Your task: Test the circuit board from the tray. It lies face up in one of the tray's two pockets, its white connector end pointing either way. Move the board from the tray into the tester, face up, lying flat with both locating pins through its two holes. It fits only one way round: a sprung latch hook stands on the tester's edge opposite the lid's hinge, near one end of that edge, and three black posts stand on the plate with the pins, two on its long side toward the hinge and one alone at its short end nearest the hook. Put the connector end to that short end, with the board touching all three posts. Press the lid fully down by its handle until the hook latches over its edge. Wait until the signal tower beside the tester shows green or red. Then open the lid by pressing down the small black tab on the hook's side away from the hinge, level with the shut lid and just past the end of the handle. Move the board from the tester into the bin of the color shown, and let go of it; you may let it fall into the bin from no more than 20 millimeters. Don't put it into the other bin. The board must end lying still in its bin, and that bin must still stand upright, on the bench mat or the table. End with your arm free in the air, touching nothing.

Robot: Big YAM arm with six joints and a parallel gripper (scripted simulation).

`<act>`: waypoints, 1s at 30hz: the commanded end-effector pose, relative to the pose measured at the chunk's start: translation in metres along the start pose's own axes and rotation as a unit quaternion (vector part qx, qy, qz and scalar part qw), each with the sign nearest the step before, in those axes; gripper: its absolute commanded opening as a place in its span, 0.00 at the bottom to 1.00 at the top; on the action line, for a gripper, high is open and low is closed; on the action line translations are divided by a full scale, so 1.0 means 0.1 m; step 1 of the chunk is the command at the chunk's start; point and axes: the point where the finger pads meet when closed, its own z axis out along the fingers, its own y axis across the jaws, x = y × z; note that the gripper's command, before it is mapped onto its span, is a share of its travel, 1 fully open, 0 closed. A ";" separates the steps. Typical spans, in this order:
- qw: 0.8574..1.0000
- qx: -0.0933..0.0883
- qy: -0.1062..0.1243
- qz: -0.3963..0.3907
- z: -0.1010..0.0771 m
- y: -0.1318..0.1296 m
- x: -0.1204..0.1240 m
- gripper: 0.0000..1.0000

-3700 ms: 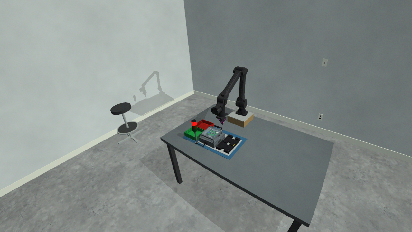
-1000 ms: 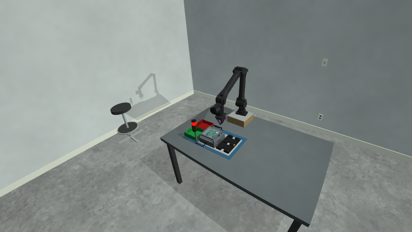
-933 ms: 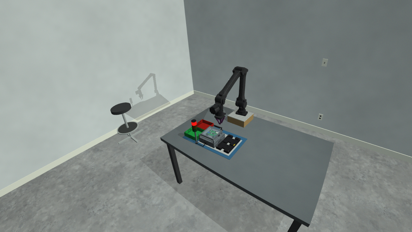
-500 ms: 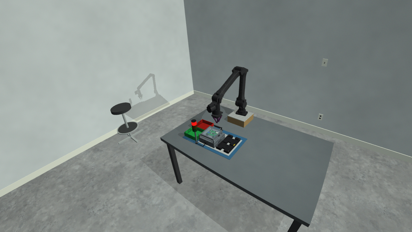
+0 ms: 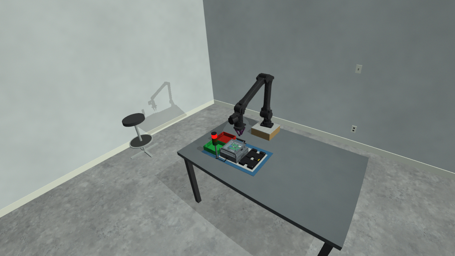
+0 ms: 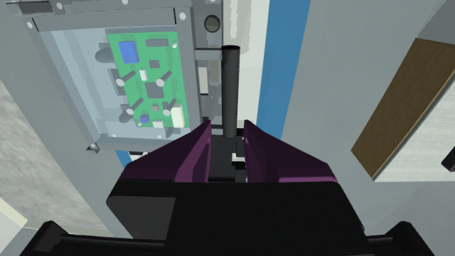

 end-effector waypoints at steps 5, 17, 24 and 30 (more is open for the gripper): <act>1.000 0.001 -0.001 -0.005 0.14 0.03 -0.02 0.26; 1.000 0.000 -0.001 -0.005 0.20 0.04 -0.02 0.26; 1.000 0.001 -0.001 -0.005 0.20 0.03 -0.02 0.26; 1.000 0.001 -0.001 -0.005 0.20 0.03 -0.02 0.26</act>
